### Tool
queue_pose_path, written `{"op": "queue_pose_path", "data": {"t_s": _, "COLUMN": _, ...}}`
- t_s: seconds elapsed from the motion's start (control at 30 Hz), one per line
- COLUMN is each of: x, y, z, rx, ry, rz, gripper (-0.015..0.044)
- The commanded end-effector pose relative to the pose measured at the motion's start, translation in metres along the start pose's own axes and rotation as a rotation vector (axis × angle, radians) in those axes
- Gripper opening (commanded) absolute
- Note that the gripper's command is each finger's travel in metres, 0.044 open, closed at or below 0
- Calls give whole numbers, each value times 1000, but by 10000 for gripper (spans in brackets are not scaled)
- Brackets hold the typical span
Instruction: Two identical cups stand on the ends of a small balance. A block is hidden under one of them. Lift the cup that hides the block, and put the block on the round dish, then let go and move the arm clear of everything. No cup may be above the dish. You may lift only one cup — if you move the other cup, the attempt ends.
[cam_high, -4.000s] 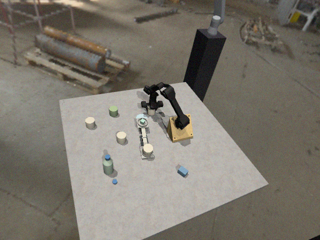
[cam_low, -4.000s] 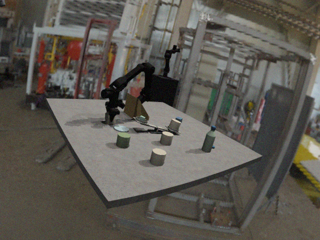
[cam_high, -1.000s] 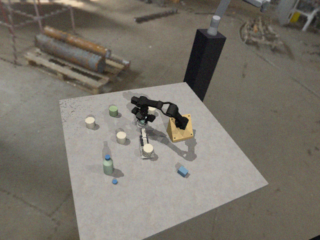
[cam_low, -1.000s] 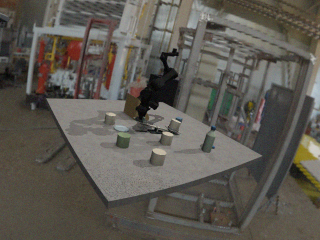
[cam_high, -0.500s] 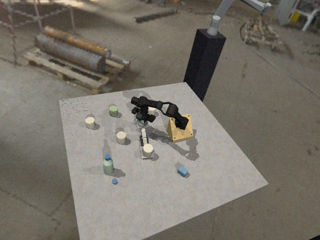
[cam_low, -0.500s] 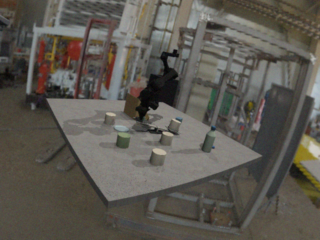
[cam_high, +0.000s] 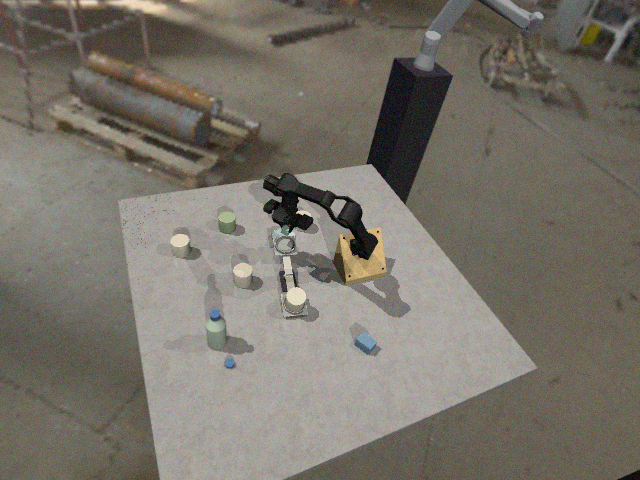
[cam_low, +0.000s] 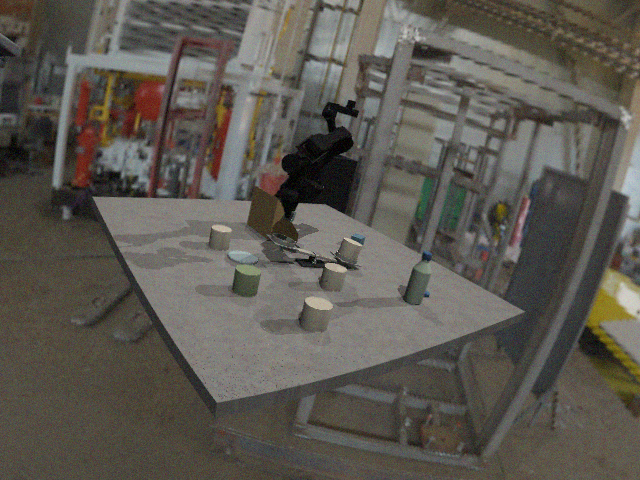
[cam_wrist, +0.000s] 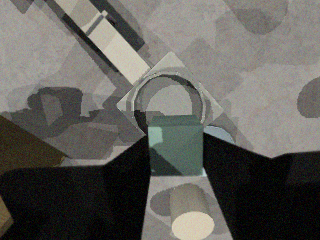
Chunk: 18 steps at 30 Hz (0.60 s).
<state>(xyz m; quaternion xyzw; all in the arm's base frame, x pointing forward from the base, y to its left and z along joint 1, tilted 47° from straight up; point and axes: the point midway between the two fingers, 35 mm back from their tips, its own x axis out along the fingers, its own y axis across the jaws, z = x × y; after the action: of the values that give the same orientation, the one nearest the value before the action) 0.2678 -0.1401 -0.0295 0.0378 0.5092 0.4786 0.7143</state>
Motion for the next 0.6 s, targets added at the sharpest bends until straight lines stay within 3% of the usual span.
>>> {"op": "queue_pose_path", "data": {"t_s": 0.0, "x": -18, "y": 1, "z": -1, "rx": -5, "ry": 4, "rz": -9, "gripper": 0}}
{"op": "queue_pose_path", "data": {"t_s": 0.57, "x": 26, "y": -38, "z": -51, "rx": -6, "ry": 6, "rz": -13, "gripper": 0}}
